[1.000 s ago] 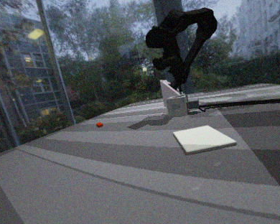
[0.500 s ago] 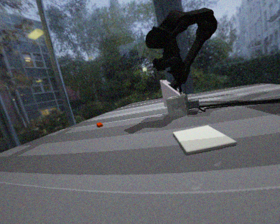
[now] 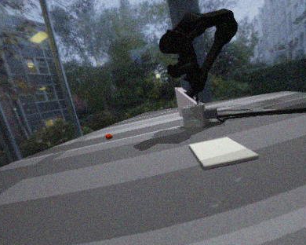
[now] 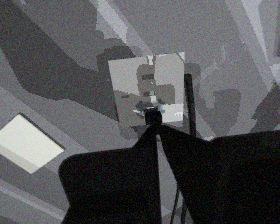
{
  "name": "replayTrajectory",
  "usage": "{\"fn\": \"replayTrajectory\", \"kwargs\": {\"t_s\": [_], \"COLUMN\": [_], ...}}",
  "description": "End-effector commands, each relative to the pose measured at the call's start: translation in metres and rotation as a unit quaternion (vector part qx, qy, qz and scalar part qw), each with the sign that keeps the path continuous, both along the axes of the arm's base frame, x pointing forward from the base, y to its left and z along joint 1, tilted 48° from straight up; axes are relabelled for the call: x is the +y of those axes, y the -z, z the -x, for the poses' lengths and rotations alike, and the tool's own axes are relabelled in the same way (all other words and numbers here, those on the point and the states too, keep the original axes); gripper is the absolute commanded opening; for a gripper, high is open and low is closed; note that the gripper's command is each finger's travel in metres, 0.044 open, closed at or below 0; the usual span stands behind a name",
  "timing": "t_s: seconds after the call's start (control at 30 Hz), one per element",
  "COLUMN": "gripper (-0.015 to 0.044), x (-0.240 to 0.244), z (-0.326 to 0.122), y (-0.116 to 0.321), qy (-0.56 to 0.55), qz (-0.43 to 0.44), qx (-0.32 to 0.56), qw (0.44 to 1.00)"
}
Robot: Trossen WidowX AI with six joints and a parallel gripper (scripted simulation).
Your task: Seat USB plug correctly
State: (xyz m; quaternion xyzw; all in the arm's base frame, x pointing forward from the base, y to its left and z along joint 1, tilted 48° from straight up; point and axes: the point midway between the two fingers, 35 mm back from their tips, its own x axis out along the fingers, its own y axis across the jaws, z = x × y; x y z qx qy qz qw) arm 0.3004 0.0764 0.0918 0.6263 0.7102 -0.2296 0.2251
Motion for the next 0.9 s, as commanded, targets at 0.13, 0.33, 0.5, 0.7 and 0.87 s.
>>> {"fn": "replayTrajectory", "kwargs": {"t_s": [0.13,0.33,0.5,0.7,0.87], "gripper": [0.0,0.0,0.0,0.0,0.0], "x": [0.0011,0.0016,0.0021,0.0026,0.003], "z": [0.0004,0.0005,0.0005,0.0006,0.0007], "y": [0.0009,0.0014,0.0018,0.0023,0.0027], "qy": [0.002,0.002,0.002,0.002,0.002], "qz": [-0.002,-0.002,-0.002,-0.002,-0.002], "qx": [0.002,0.002,0.002,0.001,0.001], "qw": [1.0,1.0,1.0,1.0,1.0]}}
